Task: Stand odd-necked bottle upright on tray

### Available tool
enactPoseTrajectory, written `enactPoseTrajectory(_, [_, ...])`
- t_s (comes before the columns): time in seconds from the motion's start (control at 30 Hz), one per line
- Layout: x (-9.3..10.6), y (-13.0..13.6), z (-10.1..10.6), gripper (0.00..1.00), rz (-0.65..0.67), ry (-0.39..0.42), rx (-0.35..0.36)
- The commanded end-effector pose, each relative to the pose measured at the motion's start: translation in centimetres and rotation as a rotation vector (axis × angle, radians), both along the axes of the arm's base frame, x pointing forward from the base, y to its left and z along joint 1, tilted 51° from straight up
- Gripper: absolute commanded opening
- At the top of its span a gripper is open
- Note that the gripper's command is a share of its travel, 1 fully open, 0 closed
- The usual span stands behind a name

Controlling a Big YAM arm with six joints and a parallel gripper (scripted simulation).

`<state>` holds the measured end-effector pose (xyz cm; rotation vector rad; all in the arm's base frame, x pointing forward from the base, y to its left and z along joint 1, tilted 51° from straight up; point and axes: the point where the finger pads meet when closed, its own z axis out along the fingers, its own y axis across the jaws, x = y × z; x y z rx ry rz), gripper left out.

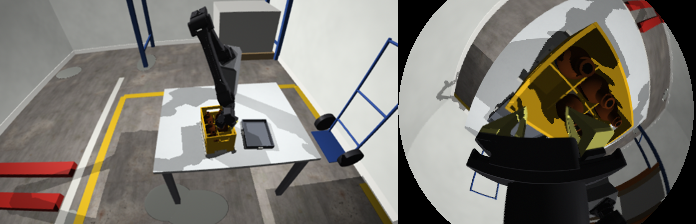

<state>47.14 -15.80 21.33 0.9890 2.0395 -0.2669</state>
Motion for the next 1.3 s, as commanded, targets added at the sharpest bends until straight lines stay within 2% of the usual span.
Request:
enactPoseTrajectory(0.0, [-0.1, -0.6, -0.1, 0.61, -0.006, 0.001, -0.004])
enactPoseTrajectory(0.43, [0.2, -0.8, -0.6, 0.61, -0.006, 0.008, -0.003])
enactPoseTrajectory(0.97, [1.6, -1.6, -0.2, 0.61, -0.004, -0.016, -0.01])
enactPoseTrajectory(1.27, [2.2, -2.1, -1.1, 0.61, -0.004, -0.012, -0.009])
